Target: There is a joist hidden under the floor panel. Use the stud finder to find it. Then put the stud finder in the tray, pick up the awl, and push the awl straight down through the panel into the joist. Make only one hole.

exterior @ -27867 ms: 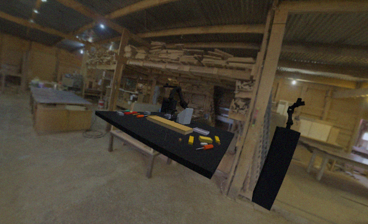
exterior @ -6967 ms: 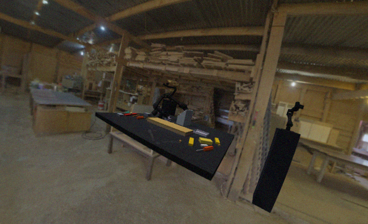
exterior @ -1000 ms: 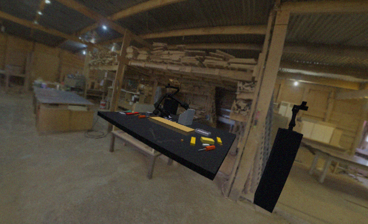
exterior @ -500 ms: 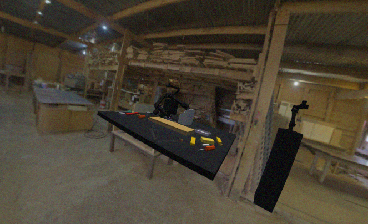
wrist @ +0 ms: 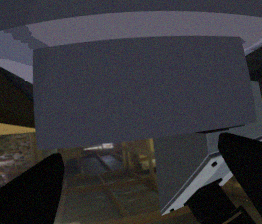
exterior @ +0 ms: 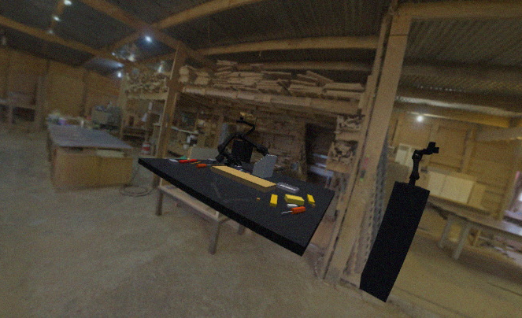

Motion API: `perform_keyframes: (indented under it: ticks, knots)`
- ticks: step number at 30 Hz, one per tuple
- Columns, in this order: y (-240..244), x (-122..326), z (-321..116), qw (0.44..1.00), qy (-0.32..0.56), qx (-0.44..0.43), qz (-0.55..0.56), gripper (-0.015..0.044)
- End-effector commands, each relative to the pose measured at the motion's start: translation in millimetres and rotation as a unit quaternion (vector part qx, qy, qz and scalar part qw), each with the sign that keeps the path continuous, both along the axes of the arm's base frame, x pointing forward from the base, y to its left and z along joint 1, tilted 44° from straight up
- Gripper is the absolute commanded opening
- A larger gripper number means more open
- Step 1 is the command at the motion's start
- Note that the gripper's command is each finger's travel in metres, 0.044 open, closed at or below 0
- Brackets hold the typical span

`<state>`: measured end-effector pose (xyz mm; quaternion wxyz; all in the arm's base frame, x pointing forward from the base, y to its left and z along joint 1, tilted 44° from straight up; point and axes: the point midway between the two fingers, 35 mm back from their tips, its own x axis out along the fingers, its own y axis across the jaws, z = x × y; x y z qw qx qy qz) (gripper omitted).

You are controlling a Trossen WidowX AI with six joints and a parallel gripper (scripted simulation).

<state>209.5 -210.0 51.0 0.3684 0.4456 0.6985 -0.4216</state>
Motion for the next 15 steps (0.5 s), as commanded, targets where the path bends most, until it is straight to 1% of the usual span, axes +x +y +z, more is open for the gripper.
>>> perform_keyframes:
  ticks: [1,9,12,15]
  knots:
    - [-1.6,1.8,4.3,1.0,0.0,0.0,0.0,0.044]
    - [1.5,4.3,15.4,1.0,-0.002,-0.002,0.0,0.044]
    - [18.4,5.0,32.0,1.0,-0.01,-0.008,-0.001,0.044]
    - [45.3,2.8,55.4,1.0,-0.022,-0.016,-0.002,0.044]
